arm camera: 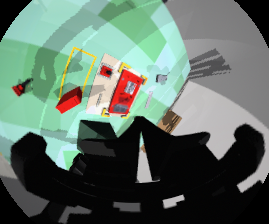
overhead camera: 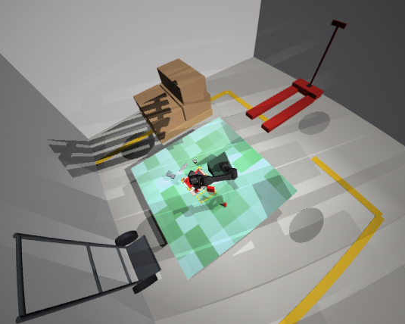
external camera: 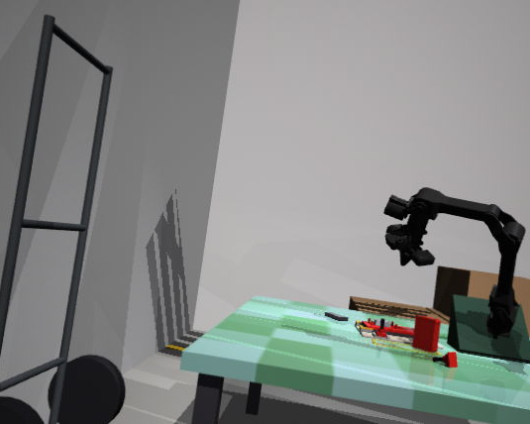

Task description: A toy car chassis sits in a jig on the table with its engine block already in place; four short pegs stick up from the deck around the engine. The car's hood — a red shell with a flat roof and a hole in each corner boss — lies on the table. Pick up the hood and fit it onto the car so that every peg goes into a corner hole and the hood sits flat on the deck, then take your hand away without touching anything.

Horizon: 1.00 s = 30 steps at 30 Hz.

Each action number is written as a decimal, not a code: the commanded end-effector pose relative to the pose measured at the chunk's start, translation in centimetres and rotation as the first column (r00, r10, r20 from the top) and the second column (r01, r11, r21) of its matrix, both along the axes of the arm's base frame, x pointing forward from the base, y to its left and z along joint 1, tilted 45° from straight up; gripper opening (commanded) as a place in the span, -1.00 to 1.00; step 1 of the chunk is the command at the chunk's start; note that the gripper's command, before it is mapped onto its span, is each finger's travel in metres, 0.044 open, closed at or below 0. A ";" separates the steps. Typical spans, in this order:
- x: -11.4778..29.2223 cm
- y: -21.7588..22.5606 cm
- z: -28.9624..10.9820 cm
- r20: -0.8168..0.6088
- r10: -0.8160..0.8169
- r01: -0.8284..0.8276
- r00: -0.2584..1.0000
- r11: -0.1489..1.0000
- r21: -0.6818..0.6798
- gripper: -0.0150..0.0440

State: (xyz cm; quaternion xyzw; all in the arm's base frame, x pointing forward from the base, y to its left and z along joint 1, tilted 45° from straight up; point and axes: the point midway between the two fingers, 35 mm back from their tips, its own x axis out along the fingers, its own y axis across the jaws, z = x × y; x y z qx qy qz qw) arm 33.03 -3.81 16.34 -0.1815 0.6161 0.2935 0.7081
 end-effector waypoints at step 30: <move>-7.1 15.5 0.4 0.652 0.731 -0.975 -0.200 -0.083 -0.206 -0.49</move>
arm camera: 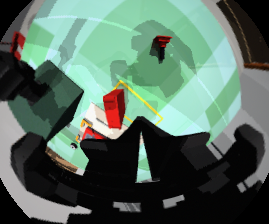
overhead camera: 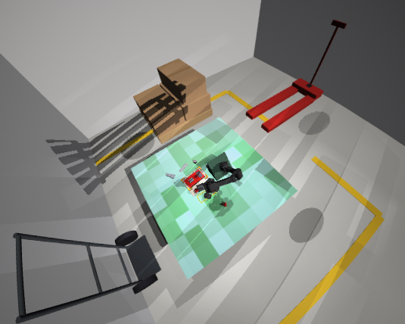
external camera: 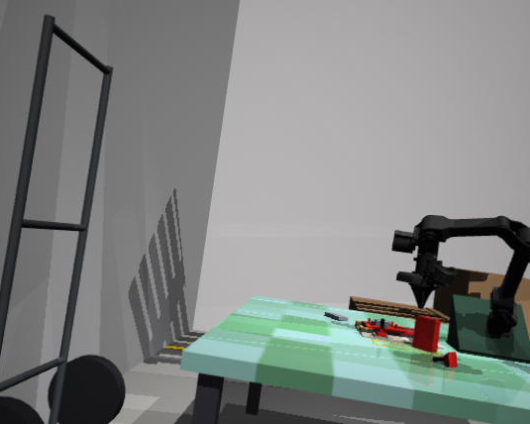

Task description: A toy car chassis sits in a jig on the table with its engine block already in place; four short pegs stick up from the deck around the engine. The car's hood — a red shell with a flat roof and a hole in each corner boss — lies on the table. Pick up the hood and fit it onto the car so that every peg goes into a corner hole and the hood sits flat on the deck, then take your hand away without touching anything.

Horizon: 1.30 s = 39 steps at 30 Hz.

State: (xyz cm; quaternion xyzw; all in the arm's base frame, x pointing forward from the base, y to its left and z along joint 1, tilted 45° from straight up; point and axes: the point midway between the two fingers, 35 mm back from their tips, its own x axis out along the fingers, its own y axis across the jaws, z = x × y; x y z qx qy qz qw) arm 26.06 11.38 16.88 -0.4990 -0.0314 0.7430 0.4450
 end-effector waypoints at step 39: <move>-1.5 2.0 -3.9 0.004 0.005 -0.005 1.000 1.000 0.006 -0.49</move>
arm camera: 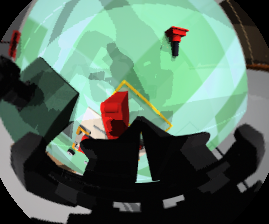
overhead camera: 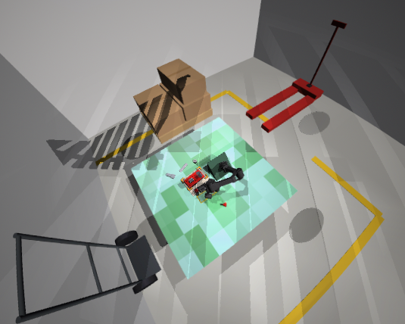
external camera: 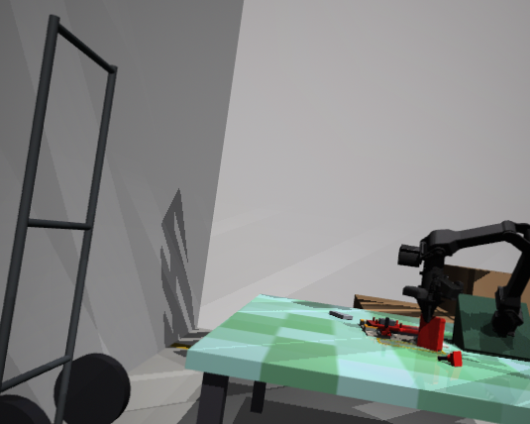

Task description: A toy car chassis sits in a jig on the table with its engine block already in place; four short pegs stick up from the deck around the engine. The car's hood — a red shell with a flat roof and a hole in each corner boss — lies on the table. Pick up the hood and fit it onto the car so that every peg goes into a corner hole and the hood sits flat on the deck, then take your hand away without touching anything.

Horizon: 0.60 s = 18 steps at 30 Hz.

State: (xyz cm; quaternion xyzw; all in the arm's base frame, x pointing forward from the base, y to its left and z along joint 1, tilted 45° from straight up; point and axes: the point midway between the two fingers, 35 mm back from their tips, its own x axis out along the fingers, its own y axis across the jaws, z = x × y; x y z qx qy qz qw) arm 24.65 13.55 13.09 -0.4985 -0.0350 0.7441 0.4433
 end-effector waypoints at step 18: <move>-0.9 -1.1 -0.7 0.002 -0.002 0.002 1.000 1.000 0.000 -0.49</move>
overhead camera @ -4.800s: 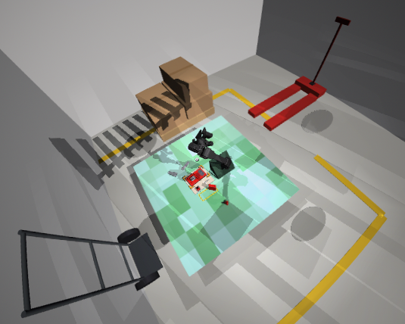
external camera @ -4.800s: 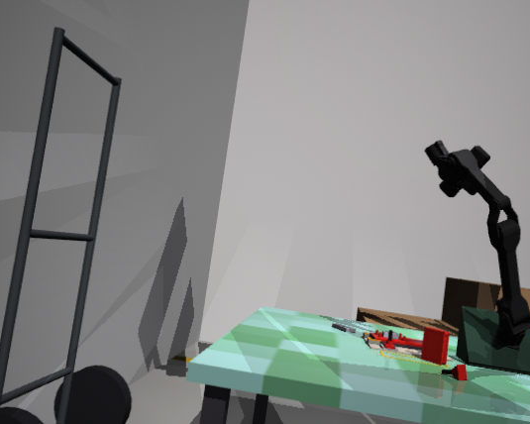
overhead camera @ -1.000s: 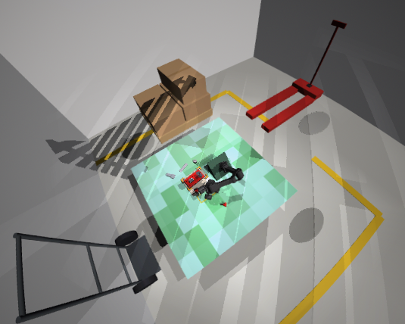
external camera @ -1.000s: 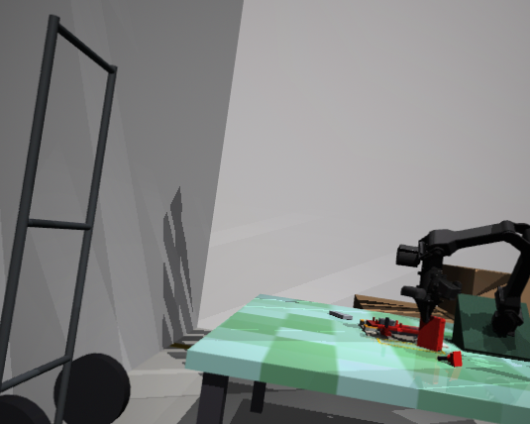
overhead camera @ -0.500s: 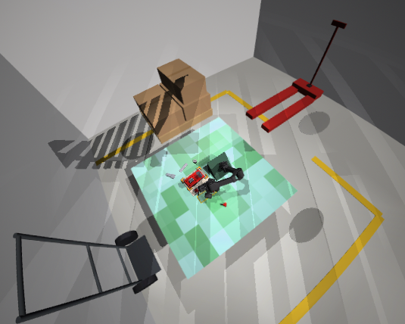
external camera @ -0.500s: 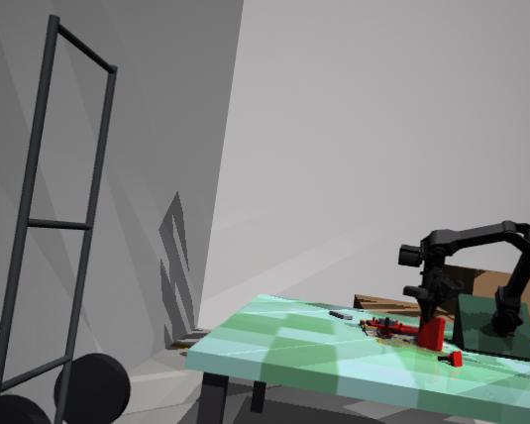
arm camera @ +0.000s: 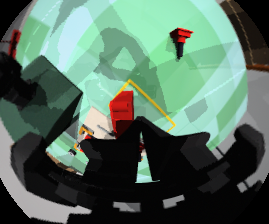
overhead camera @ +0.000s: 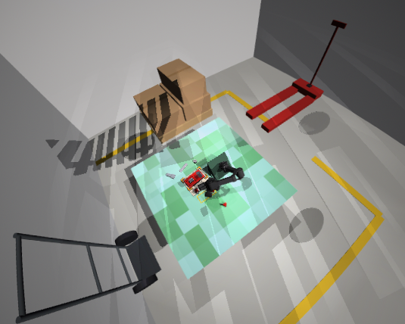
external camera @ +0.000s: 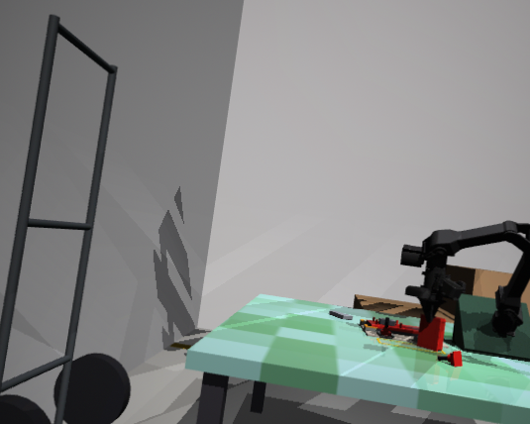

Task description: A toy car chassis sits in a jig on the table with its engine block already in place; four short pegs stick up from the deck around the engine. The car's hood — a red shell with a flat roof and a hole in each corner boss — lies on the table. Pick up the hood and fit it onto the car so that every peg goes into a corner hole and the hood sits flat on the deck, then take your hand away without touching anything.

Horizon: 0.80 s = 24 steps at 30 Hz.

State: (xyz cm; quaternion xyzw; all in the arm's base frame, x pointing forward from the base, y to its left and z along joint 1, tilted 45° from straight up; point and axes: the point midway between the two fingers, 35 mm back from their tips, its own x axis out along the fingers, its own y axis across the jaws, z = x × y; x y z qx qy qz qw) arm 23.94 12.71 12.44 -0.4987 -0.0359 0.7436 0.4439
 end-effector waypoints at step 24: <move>-1.2 -1.3 -1.0 0.000 -0.002 0.002 1.000 1.000 -0.002 -0.49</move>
